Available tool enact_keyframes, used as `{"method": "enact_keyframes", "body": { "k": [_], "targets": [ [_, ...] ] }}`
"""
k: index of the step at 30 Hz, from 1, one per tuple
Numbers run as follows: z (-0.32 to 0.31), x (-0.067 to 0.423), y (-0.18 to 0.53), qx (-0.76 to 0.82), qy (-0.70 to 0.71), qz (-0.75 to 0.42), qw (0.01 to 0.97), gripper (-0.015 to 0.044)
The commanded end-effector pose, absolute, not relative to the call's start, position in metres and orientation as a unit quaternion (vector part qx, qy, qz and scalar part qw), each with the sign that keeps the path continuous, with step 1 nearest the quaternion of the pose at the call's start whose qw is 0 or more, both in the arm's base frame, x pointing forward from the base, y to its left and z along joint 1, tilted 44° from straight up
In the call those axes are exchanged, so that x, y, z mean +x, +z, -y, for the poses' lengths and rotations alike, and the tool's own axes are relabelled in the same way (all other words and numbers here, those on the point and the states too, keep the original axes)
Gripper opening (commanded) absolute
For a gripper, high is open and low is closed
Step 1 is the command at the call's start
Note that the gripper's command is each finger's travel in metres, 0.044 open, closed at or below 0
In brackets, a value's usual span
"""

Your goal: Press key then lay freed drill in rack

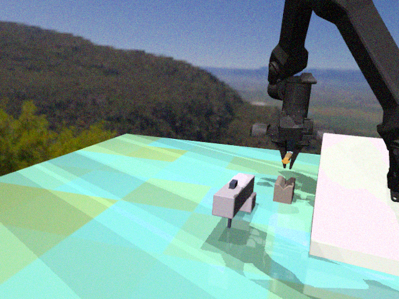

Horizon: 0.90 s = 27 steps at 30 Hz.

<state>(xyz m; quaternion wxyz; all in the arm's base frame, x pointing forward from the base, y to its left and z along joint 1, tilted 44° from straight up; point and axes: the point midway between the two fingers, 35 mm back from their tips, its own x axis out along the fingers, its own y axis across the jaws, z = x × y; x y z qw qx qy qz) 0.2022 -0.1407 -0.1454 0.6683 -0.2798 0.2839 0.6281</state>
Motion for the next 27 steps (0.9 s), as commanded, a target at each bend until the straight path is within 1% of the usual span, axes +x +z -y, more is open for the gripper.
{"method": "enact_keyframes", "body": {
  "k": [1, 27],
  "targets": [
    [0.138, 0.2, -0.148, -0.281, 0.63, -0.283, 0.666, 0.0],
    [0.113, 0.202, -0.175, -0.281, 0.63, -0.282, 0.667, 0.0]
  ]
}}
